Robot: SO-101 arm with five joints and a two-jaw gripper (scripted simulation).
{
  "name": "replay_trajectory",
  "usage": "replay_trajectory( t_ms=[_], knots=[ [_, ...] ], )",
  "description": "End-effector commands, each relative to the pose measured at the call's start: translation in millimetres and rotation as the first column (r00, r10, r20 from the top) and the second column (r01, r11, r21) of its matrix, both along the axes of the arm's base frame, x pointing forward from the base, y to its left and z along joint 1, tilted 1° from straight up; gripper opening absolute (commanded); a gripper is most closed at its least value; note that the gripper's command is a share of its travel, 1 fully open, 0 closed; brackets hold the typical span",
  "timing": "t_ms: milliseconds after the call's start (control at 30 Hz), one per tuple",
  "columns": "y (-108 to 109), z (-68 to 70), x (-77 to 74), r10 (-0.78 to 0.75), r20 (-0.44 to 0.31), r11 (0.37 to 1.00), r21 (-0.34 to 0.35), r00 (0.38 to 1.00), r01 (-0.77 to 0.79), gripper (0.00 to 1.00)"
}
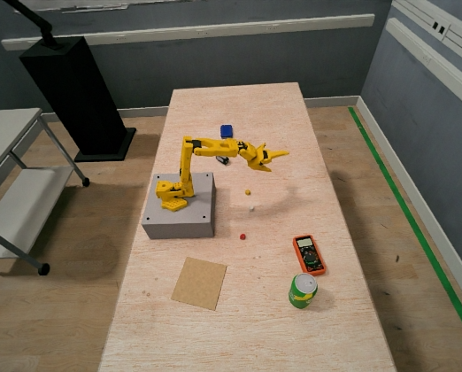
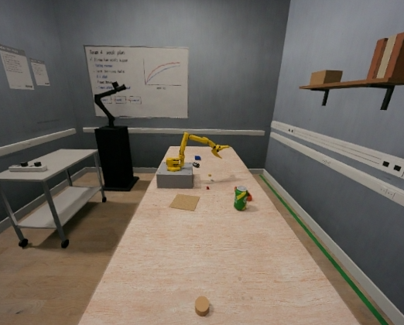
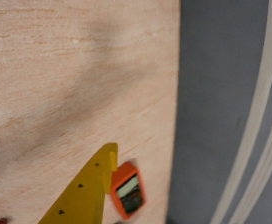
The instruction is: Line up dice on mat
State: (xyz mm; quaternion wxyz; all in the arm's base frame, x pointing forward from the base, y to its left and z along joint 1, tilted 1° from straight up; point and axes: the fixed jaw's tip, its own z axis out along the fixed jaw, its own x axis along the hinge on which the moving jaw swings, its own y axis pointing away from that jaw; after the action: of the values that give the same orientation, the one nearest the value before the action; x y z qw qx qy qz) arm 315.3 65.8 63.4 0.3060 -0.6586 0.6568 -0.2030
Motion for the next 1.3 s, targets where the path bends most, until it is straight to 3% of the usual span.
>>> replay_trajectory(
  t_ms=[0, 33, 233, 500, 567, 600, 700, 1000, 1067, 1133, 1267],
  knots=[
    [-11.5, -16.0, -0.4, -0.096, -0.02, 0.994, 0.053, 0.995, 0.097, 0.63],
    [-23.4, -27.5, -1.1, -0.193, -0.048, 0.975, 0.103, 0.98, 0.197, 0.61],
    [-49.1, -44.2, -9.0, -0.399, -0.114, 0.886, 0.207, 0.91, 0.414, 0.55],
    [-84.7, -69.2, -27.0, -0.652, -0.235, 0.643, 0.333, 0.721, 0.69, 0.46],
    [-84.7, -69.2, -27.0, -0.652, -0.235, 0.643, 0.333, 0.721, 0.69, 0.46],
    [-96.6, -80.2, -34.3, -0.716, -0.282, 0.537, 0.362, 0.638, 0.762, 0.45],
    [-103.5, -84.0, -40.8, -0.755, -0.314, 0.456, 0.382, 0.576, 0.804, 0.42],
    [-134.4, -108.3, -74.1, -0.846, -0.47, 0.029, 0.431, 0.252, 0.902, 0.34],
    [-138.2, -111.0, -79.8, -0.846, -0.493, -0.038, 0.434, 0.201, 0.9, 0.33],
    [-138.2, -111.0, -79.8, -0.846, -0.493, -0.038, 0.434, 0.201, 0.9, 0.33],
    [-144.3, -115.3, -89.9, -0.839, -0.533, -0.155, 0.435, 0.114, 0.887, 0.31]
  ],
)
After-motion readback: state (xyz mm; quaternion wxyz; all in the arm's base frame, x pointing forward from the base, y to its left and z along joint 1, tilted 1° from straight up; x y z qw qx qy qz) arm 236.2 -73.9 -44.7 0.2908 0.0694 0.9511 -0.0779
